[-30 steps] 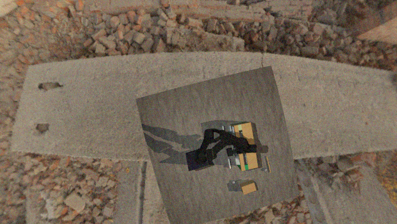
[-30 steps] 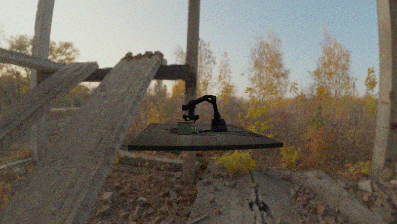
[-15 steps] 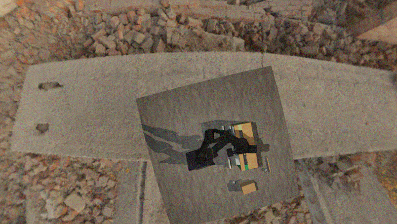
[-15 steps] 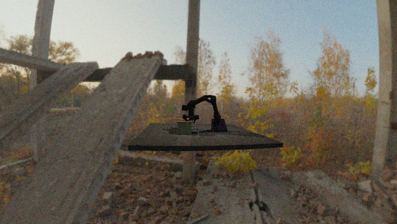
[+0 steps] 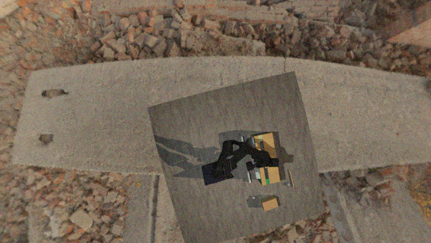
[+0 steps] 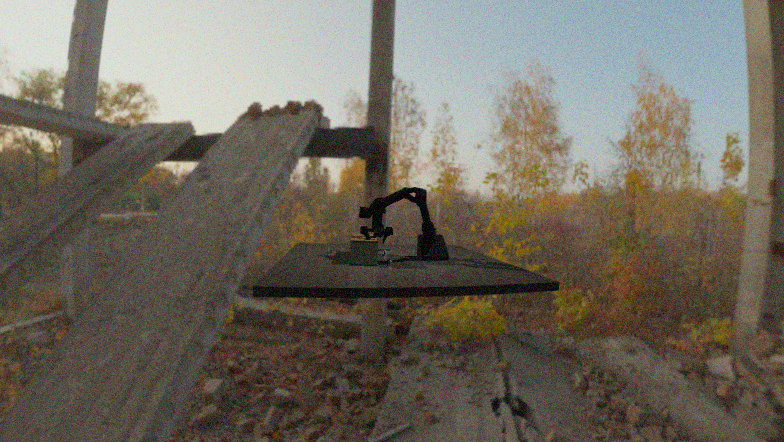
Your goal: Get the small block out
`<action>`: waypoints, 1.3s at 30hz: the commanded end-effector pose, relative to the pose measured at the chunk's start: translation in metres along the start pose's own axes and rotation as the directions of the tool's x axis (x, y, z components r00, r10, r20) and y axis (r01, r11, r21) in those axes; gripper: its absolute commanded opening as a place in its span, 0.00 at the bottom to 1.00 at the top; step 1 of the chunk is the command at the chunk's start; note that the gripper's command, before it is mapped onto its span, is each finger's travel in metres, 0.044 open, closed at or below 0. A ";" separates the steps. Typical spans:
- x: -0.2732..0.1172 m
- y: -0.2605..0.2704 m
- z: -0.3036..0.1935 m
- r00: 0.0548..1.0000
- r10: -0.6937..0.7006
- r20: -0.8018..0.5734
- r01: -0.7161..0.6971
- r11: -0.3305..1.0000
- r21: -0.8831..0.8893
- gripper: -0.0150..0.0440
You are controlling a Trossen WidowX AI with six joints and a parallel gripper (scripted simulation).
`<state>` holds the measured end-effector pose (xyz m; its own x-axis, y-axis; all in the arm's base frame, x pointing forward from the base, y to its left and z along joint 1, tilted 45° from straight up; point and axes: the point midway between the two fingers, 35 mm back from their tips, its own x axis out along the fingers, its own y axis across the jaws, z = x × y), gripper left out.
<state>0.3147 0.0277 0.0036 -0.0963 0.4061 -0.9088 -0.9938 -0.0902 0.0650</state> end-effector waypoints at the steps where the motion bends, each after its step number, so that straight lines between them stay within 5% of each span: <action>1: 0.003 0.000 -0.006 1.000 0.004 0.002 -0.004 1.000 -0.001 0.93; 39: 0.009 0.000 -0.021 1.000 0.004 0.001 -0.004 1.000 -0.001 0.93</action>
<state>0.3150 0.0152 -0.0083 -0.0958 0.4057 -0.9090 -0.9938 -0.0901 0.0645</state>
